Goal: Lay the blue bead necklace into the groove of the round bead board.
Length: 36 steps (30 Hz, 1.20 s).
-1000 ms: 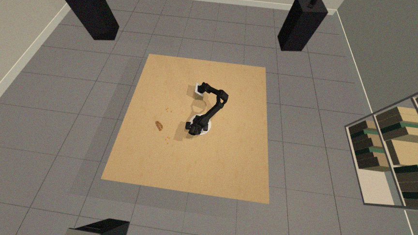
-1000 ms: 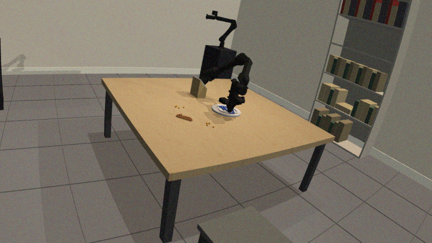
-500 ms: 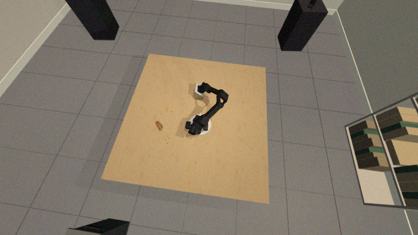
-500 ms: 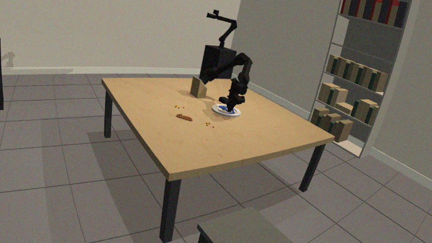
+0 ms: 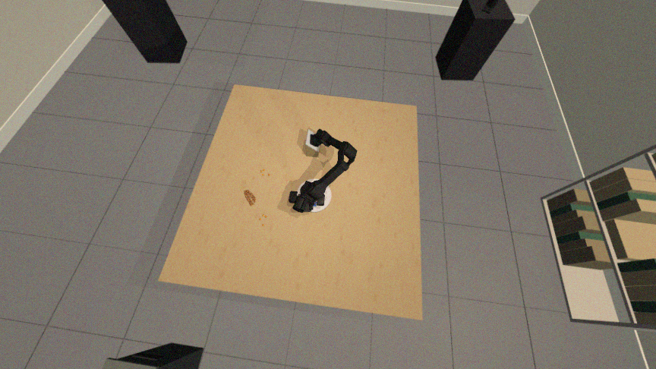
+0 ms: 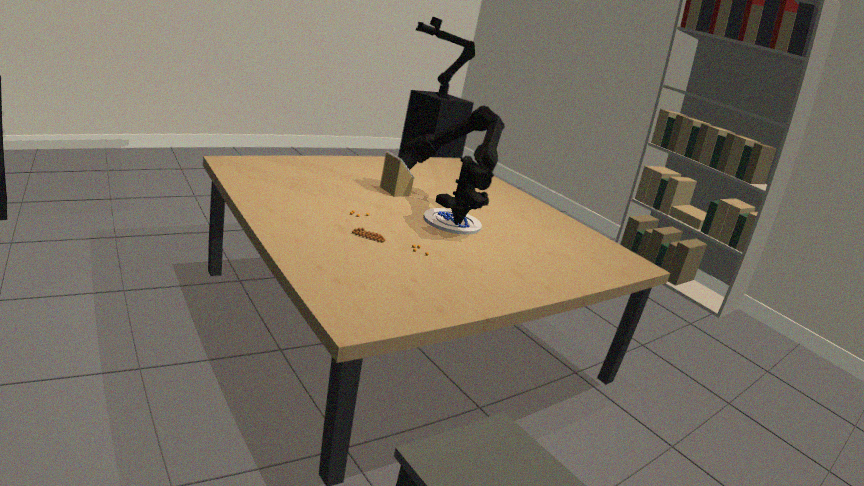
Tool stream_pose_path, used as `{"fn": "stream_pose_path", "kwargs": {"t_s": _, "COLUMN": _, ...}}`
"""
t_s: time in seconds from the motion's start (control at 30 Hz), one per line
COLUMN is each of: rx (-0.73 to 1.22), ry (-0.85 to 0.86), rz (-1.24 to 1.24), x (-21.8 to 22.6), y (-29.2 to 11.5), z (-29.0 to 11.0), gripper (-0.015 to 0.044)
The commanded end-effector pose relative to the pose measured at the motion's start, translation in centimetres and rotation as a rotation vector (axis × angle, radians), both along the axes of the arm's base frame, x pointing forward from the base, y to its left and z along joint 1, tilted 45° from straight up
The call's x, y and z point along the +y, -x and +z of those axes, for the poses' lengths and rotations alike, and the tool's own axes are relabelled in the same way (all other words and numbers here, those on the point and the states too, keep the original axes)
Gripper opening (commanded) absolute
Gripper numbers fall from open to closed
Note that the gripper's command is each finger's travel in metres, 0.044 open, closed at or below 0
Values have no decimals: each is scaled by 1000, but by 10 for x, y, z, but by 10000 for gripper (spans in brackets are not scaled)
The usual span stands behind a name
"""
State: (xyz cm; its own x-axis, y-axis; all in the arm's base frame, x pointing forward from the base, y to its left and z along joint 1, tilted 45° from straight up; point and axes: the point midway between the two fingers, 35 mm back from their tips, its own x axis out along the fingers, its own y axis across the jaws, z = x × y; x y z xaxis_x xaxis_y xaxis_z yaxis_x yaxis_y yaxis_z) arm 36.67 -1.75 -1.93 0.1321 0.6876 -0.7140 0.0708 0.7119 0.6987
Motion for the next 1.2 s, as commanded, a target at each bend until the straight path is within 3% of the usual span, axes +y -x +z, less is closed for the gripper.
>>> {"fn": "stream_pose_path", "kwargs": {"t_s": 0.0, "rx": -5, "ry": 3, "rz": 1, "x": 0, "y": -2, "z": -1, "gripper": 0}}
{"fn": "stream_pose_path", "kwargs": {"t_s": 0.17, "rx": -5, "ry": 3, "rz": 1, "x": 4, "y": -2, "z": -6, "gripper": 0}}
{"fn": "stream_pose_path", "kwargs": {"t_s": 0.73, "rx": -3, "ry": 2, "rz": 2, "x": 2, "y": -2, "z": -2, "gripper": 440}}
{"fn": "stream_pose_path", "kwargs": {"t_s": 1.17, "rx": -3, "ry": 2, "rz": 2, "x": 2, "y": -2, "z": -2, "gripper": 440}}
